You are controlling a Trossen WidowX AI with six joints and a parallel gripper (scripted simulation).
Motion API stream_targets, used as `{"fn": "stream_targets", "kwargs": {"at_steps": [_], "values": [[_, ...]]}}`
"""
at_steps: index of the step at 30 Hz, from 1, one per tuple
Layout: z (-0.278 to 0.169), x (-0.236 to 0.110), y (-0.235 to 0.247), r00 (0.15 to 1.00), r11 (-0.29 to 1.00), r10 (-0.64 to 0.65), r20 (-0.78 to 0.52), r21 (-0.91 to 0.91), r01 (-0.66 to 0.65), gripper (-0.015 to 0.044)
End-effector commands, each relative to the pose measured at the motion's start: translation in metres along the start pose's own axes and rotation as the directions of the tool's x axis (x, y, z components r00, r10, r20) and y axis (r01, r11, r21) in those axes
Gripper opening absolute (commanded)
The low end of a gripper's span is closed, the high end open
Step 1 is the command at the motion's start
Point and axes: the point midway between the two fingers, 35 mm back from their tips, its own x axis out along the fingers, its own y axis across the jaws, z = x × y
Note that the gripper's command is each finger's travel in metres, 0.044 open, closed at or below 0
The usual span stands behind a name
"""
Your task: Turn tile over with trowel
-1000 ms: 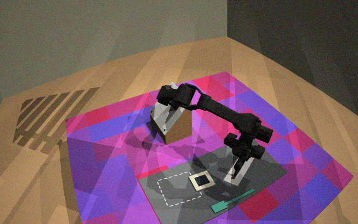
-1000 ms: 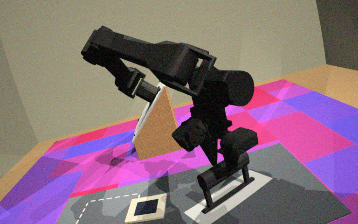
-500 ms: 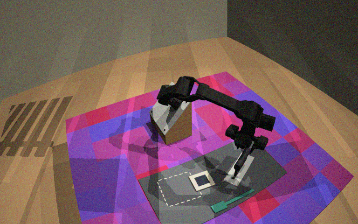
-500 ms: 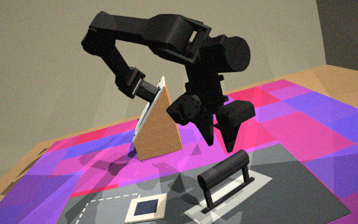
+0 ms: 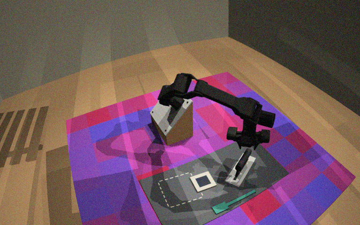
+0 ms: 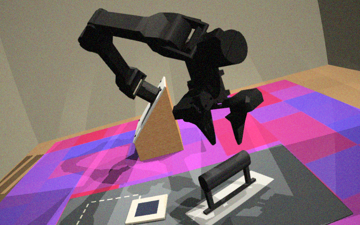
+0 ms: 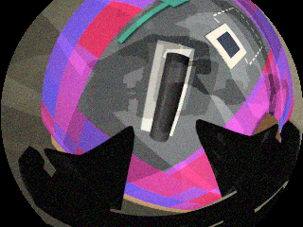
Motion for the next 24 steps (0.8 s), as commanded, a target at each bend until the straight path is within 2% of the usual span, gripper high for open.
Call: {"fn": "stream_targets", "kwargs": {"at_steps": [1, 12, 24], "values": [[-0.002, 0.002, 0.001, 1.0, 0.997, 0.025, -0.008, -0.078, -0.025, 0.03], [-0.003, 0.013, 0.005, 0.992, 0.911, 0.124, -0.026, -0.393, -0.124, 0.03], [-0.001, 0.022, 0.008, 0.971, 0.699, 0.239, -0.024, -0.689, -0.189, 0.03]]}}
